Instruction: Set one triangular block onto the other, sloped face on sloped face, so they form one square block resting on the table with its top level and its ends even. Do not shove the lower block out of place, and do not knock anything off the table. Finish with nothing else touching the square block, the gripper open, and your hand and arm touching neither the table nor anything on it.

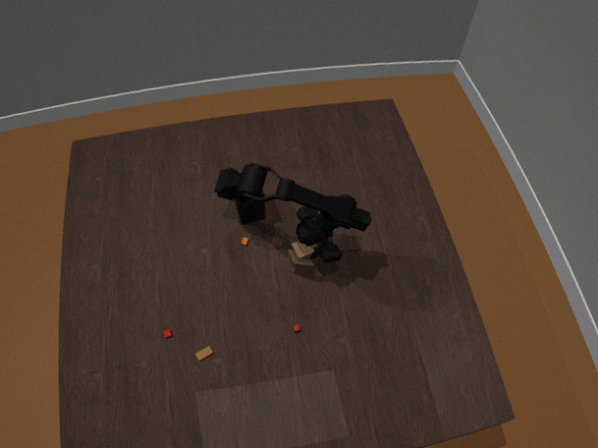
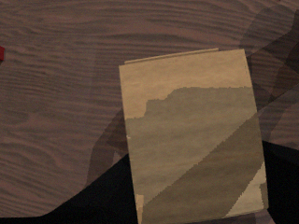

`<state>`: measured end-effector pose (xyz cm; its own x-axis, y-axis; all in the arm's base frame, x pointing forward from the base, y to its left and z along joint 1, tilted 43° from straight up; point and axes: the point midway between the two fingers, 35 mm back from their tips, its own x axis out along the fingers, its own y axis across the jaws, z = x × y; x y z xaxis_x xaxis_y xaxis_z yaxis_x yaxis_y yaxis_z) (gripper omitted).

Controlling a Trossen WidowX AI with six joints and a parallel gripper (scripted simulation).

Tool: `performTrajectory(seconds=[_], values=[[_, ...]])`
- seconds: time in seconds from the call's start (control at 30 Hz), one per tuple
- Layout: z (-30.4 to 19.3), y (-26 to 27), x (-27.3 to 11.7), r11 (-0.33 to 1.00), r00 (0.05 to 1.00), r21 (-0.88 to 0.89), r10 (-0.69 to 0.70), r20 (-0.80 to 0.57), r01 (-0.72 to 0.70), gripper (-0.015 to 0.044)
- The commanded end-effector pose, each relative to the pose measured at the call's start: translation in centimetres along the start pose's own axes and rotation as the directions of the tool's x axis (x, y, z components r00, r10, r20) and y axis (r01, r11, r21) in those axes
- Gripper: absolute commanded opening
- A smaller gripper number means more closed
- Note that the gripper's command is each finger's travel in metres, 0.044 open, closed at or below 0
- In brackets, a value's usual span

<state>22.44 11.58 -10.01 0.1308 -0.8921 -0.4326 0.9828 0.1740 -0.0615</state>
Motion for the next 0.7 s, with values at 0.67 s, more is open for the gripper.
performTrajectory(seconds=[0.67], values=[[0.03,0.16,0.61,1.000,1.000,-0.005,0.011,0.004,-0.011,0.0000]])
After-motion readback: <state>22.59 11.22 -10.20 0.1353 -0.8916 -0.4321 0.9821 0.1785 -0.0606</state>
